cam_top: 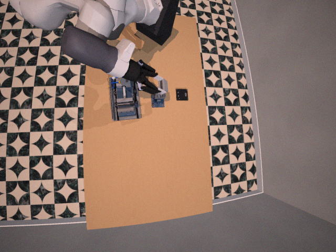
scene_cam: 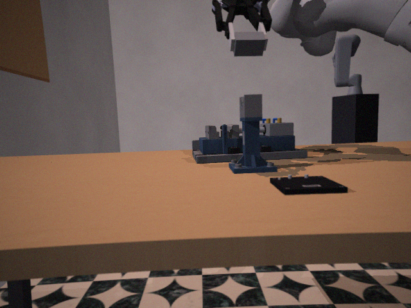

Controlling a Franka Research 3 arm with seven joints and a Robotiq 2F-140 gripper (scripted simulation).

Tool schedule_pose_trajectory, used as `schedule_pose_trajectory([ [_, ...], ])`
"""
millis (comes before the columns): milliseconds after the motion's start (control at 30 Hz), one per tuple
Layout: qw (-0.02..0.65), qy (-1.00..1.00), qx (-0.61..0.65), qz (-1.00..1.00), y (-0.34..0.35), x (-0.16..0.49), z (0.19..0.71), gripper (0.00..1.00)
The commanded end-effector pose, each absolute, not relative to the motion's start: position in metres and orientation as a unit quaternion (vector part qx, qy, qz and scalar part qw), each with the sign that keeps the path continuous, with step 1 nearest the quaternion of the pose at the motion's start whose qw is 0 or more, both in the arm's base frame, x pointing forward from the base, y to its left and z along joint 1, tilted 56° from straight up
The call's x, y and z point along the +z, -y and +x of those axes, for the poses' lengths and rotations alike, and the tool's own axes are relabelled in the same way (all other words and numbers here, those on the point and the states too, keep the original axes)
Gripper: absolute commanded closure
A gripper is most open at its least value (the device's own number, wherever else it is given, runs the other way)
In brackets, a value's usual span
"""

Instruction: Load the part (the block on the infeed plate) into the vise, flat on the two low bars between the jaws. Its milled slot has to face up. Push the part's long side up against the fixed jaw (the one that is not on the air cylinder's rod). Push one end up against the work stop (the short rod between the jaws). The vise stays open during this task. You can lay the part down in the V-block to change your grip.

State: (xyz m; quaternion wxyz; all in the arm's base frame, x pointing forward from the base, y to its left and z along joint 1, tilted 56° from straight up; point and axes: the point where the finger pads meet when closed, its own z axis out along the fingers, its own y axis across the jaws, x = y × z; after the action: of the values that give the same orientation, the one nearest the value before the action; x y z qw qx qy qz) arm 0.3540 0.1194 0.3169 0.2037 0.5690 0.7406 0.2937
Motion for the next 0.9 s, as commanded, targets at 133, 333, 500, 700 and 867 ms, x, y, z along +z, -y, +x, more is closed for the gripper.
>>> schedule_pose_trajectory([
  [133,0.198,-0.736,0.295,0.577,-0.1229,0.3206,0.3480,1.00],
  [333,0.198,-0.736,0.295,0.577,-0.1258,0.3236,0.3446,1.00],
  [500,0.198,-0.736,0.295,0.577,-0.1274,0.3252,0.3428,1.00],
  [700,0.198,-0.736,0.295,0.577,-0.1282,0.3260,0.3419,1.00],
  [867,0.198,-0.736,0.295,0.577,-0.1286,0.3265,0.3413,1.00],
])
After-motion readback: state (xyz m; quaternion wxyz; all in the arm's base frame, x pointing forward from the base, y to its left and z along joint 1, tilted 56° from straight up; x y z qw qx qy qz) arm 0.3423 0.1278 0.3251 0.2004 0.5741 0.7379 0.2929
